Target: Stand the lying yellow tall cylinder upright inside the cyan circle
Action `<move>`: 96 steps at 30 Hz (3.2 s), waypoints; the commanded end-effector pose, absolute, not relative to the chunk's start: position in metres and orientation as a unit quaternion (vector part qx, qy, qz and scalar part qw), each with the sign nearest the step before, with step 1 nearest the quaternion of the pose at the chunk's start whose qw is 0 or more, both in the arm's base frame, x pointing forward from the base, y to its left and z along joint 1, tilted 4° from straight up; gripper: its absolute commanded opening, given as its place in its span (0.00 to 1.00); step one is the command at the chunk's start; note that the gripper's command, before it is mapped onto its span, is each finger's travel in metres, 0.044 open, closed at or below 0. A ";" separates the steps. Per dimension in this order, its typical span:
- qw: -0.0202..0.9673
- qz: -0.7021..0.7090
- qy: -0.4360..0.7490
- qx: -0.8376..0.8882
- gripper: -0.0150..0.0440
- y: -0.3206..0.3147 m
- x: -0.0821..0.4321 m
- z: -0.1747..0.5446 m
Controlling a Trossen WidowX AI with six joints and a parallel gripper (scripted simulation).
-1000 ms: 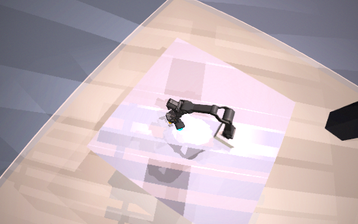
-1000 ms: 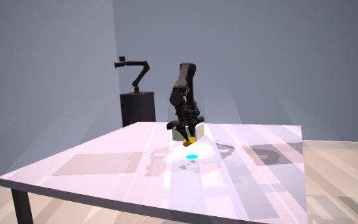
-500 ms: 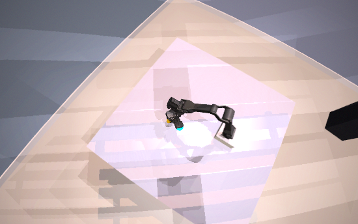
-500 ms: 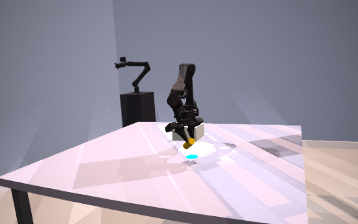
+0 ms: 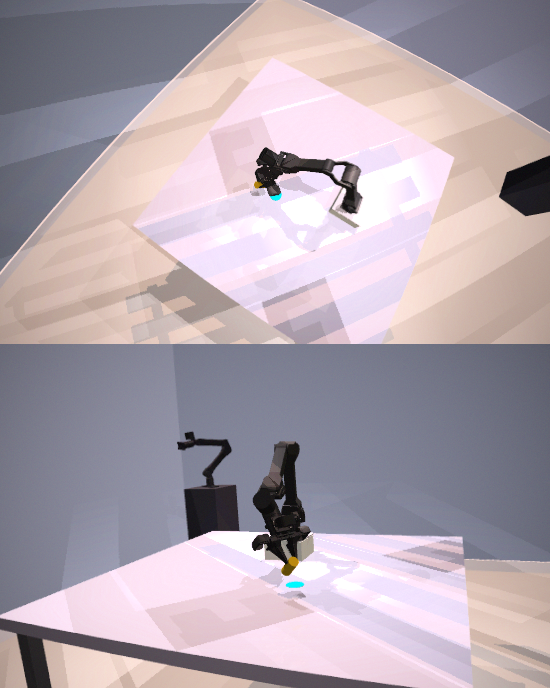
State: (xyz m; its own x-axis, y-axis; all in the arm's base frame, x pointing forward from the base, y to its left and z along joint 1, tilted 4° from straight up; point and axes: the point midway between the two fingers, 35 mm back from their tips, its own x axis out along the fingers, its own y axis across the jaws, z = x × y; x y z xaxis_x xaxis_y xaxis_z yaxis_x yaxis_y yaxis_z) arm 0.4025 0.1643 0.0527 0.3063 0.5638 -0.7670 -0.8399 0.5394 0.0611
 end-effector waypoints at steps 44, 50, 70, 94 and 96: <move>0.834 0.468 0.279 -0.087 0.43 0.156 0.411 0.051; 0.837 0.472 0.265 -0.077 0.43 0.155 0.411 0.052; 0.845 0.486 0.218 -0.049 0.43 0.148 0.406 0.056; 0.846 0.506 0.164 -0.023 0.43 0.140 0.395 0.062; 0.846 0.508 0.160 -0.022 0.43 0.139 0.394 0.063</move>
State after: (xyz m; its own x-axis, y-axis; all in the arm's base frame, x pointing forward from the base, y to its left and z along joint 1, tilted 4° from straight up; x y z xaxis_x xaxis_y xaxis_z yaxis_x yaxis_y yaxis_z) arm 0.3971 0.1397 0.0632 0.4384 0.8453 -0.3054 -0.8634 0.4905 0.1182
